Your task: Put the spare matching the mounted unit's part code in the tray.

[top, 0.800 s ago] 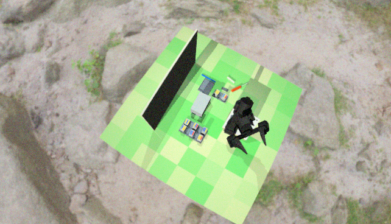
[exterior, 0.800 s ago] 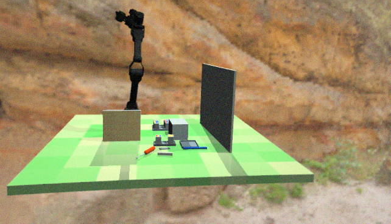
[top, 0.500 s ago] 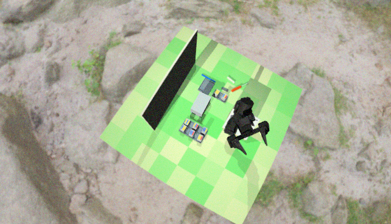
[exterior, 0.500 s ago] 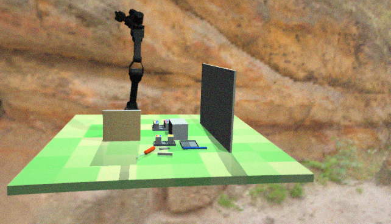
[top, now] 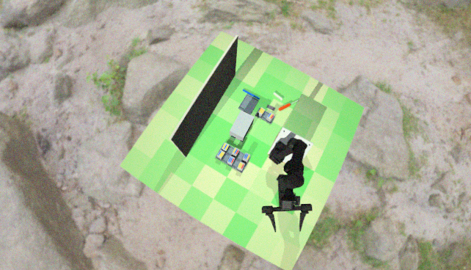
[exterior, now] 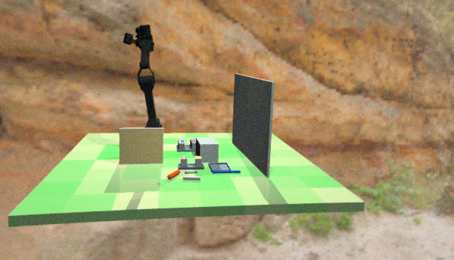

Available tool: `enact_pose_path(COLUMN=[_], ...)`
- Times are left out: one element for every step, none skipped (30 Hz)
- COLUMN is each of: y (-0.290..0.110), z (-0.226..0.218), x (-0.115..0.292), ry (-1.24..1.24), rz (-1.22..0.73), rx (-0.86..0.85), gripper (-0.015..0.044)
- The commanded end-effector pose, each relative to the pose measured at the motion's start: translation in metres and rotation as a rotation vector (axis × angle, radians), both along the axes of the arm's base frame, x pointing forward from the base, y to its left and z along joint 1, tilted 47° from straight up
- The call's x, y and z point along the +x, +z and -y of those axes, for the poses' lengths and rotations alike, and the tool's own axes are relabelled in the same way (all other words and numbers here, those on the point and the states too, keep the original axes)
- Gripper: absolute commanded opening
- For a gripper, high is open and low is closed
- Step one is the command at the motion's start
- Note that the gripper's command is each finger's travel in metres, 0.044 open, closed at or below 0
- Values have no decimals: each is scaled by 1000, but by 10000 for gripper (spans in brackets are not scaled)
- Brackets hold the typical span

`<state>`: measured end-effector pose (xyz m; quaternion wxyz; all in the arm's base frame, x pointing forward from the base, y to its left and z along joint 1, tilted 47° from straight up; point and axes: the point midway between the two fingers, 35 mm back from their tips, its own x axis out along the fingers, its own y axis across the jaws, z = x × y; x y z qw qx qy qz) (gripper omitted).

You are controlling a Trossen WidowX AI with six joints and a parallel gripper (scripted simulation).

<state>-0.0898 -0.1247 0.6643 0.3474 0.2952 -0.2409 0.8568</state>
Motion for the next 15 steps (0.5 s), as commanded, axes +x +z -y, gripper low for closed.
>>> enact_pose_path(y=[2,1,1,-1,-2,-4,-7,-9,-12,-16,-20,-24,-28,-33,-38], z=[-68,-85,-102,-118,-135,-151,-166,-182,-197,-211,-225,-238,-251,-263,-275], x=[-6,-5,-4,-1,2,6,11,16,23,30,38,46,55,65,75], ry=[-128,-162,-201,-239,-278,-316,-353,-391,-428,-465,-501,-537,-572,-607,-641], rz=[29,35,36,38,39,40,40,40,40,39,38,36,34,31,28], rx=[-116,-144,-172,-199,-228,-256,-285,-314,-343,-373,-403,-433,-463,-494,-525], gripper=[440,440,440,440,440,440,440,440,440,440,440,440,440,440,440])
